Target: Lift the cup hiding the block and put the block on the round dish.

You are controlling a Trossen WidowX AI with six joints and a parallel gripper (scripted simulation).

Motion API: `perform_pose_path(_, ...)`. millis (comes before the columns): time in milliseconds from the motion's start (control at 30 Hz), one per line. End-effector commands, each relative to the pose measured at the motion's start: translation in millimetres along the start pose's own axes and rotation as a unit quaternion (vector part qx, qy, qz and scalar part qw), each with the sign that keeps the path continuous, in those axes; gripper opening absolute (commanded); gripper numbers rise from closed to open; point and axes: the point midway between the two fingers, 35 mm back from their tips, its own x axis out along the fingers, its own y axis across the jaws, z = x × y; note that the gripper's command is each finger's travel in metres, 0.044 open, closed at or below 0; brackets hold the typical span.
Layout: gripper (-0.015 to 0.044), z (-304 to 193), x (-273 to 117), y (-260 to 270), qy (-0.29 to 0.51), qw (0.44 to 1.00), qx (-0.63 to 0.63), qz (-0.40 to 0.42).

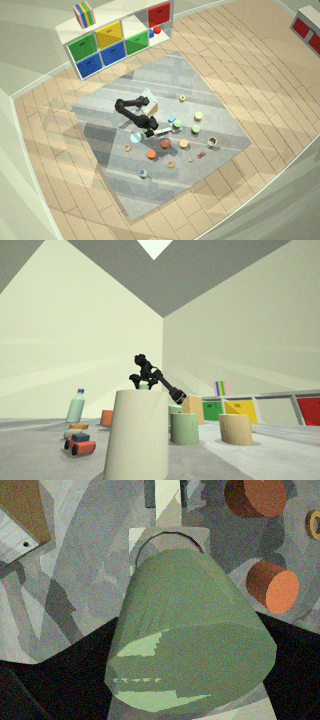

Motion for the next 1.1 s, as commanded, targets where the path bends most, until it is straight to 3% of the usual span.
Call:
perform_pose_path(0, 0.0, 0.1, -7.4, 0.3, -0.002, 1.0, 0.001, -0.003)
perform_pose_path(1067, 0.0, -0.6, -5.1, 0.9, 0.001, 1.0, -0.001, -0.001)
